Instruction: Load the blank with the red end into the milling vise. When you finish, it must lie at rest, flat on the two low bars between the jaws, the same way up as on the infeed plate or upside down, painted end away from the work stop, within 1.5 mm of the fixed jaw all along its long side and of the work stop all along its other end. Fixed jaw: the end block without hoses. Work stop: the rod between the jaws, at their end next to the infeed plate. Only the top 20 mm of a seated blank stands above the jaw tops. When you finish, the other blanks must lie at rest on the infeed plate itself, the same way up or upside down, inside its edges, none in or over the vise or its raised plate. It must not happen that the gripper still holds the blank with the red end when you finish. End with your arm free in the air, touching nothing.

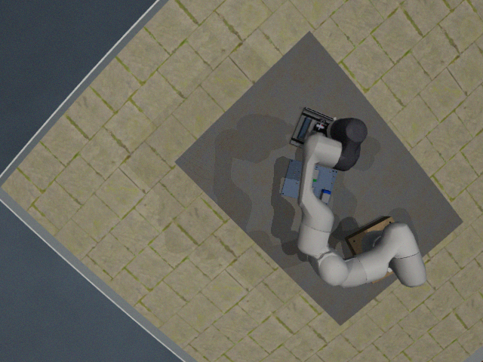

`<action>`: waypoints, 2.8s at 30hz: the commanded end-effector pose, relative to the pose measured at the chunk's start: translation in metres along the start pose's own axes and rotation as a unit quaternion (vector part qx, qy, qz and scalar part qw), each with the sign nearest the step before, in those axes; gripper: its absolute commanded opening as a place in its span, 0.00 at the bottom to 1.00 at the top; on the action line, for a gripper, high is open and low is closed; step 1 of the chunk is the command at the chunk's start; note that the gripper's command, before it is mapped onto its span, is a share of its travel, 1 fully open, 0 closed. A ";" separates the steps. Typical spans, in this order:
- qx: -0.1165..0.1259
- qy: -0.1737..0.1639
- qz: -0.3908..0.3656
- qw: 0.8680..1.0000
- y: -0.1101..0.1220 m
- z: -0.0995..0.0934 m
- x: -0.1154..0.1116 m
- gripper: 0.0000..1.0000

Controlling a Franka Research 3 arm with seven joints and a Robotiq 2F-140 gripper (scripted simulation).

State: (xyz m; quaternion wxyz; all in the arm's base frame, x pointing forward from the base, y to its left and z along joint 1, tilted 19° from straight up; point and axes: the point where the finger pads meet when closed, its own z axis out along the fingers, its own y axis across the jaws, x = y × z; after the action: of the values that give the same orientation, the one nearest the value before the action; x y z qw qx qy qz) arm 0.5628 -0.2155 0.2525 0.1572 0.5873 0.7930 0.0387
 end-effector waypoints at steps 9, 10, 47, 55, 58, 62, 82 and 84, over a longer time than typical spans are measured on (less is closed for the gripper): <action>-0.001 -0.001 -0.002 1.000 0.000 0.001 0.000 0.00; -0.001 -0.001 -0.003 1.000 0.000 0.001 0.000 0.00; -0.002 -0.002 -0.003 1.000 -0.001 0.004 0.001 0.00; -0.002 -0.002 -0.003 1.000 -0.001 0.004 0.001 0.00; 0.000 0.000 -0.001 1.000 -0.002 0.004 0.001 0.00; -0.002 -0.002 -0.003 1.000 -0.001 0.005 0.001 0.00; -0.002 -0.002 -0.003 1.000 -0.002 0.006 0.001 0.00; -0.002 -0.002 -0.003 1.000 -0.002 0.006 0.001 0.00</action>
State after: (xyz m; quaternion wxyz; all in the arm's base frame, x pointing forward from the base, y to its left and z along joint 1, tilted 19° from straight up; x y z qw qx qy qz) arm 0.5619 -0.2158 0.2458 0.1573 0.5874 0.7929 0.0388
